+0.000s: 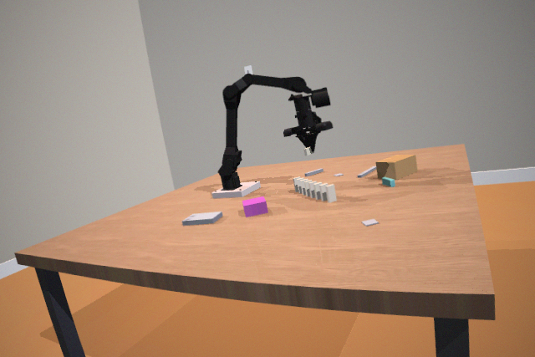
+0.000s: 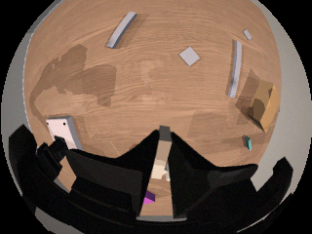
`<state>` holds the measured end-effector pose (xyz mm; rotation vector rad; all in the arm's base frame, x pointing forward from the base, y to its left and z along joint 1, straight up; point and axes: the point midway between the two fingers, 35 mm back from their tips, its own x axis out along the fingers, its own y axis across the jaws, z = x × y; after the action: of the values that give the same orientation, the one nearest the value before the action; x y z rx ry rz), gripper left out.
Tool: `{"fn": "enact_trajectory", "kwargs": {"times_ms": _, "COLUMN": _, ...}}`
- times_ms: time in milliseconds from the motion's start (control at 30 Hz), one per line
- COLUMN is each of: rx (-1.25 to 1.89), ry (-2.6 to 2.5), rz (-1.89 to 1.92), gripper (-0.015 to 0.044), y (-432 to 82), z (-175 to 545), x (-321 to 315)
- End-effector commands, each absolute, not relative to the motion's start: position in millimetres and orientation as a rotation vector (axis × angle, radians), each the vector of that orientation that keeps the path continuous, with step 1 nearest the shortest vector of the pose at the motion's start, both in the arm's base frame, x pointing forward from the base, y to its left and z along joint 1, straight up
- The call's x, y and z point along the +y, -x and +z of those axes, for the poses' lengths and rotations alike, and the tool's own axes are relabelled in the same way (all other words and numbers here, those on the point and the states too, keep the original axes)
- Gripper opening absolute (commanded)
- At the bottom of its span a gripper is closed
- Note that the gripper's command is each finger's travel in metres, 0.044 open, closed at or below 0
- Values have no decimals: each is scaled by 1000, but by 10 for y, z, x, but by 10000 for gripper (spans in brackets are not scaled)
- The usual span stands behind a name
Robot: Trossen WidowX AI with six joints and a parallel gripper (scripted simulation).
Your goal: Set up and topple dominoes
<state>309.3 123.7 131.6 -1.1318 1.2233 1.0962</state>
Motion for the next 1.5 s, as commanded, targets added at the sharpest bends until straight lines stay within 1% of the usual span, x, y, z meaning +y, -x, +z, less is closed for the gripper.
{"fn": "enact_trajectory", "kwargs": {"times_ms": 0, "rx": 1252, "ry": 1113, "rz": 1093, "gripper": 30, "y": -3077, "z": 1367, "x": 1230}}
{"fn": "enact_trajectory", "kwargs": {"times_ms": 67, "rx": 1304, "ry": 1013, "rz": 995, "gripper": 30, "y": -3181, "z": 1391, "x": 1235}}
{"fn": "enact_trajectory", "kwargs": {"times_ms": 300, "rx": 1497, "ry": 450, "rz": 443, "gripper": 30, "y": -3725, "z": 1457, "x": 1211}}
{"fn": "enact_trajectory", "kwargs": {"times_ms": 500, "rx": 1540, "ry": -42, "rz": -37, "gripper": 30, "y": -4141, "z": 1432, "x": 1129}}
{"fn": "enact_trajectory", "kwargs": {"times_ms": 567, "rx": 1535, "ry": -148, "rz": -139, "gripper": 30, "y": -4222, "z": 1417, "x": 1105}}
{"fn": "enact_trajectory", "kwargs": {"times_ms": 1133, "rx": 1532, "ry": -160, "rz": -152, "gripper": 30, "y": -4237, "z": 1411, "x": 1103}}
{"fn": "enact_trajectory", "kwargs": {"times_ms": 1467, "rx": 1397, "ry": -105, "rz": -121, "gripper": 30, "y": -4473, "z": 1207, "x": 1186}}
